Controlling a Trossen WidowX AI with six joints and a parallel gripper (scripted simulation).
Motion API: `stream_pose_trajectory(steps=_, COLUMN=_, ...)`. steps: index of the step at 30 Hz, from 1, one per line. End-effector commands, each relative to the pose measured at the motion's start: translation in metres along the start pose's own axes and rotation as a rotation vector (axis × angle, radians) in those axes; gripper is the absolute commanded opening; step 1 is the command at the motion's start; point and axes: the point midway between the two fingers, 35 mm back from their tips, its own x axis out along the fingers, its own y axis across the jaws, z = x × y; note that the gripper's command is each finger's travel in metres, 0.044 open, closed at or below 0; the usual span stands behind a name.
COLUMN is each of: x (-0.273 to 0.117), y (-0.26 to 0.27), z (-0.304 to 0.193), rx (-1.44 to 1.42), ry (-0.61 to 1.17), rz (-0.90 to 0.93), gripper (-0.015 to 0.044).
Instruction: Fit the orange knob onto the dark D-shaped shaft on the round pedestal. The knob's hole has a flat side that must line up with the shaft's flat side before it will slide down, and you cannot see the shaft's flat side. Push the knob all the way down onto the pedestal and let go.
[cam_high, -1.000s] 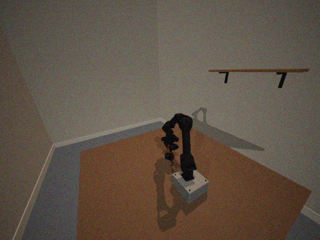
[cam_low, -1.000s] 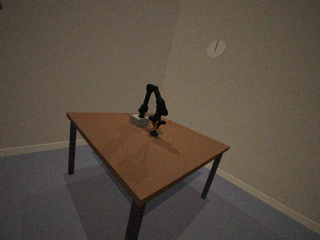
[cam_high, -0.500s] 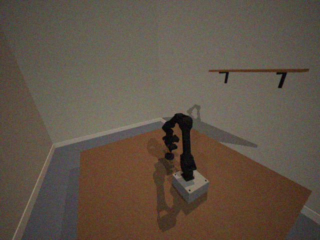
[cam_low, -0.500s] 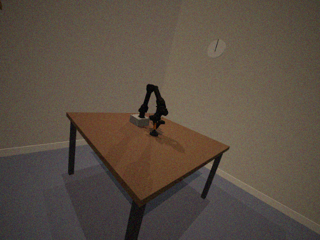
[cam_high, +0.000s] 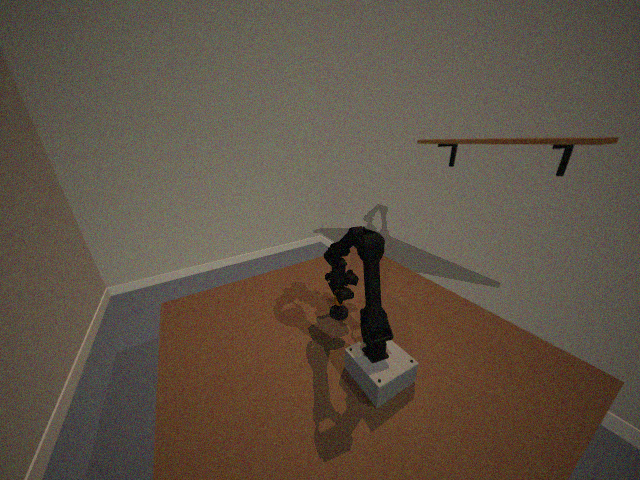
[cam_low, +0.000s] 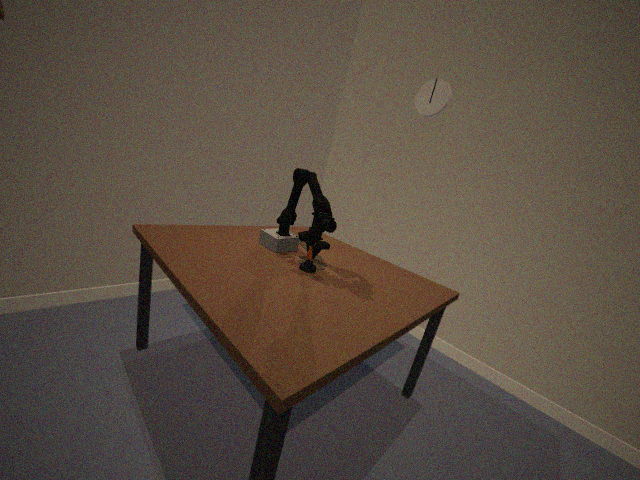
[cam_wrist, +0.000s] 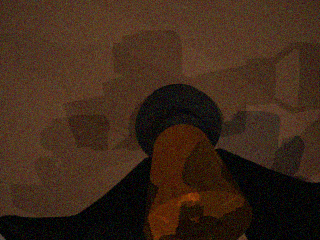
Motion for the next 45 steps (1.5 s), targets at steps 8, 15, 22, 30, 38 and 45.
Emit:
stream_pose_trajectory(steps=8, x=-0.0015, y=-0.002, z=0.0002, rx=0.007, ry=-0.001, rz=0.003, gripper=0.0)
stream_pose_trajectory(steps=15, x=-0.0047, y=-0.0043, z=0.0003, rx=0.061, ry=-0.001, rz=0.003, gripper=0.0)
stream_pose_trajectory(steps=22, x=-0.0052, y=-0.0029, z=0.0002, rx=0.217, ry=-0.001, rz=0.003, gripper=0.0)
stream_pose_trajectory(steps=30, x=-0.0015, y=-0.0002, z=0.0002, rx=0.217, ry=-0.001, rz=0.003, gripper=0.0)
stream_pose_trajectory(steps=38, x=-0.0002, y=-0.0013, z=0.0003, rx=0.217, ry=-0.001, rz=0.003, gripper=0.0)
stream_pose_trajectory(steps=45, x=0.0007, y=-0.0044, z=0.0003, rx=0.217, ry=-0.001, rz=0.003, gripper=0.0)
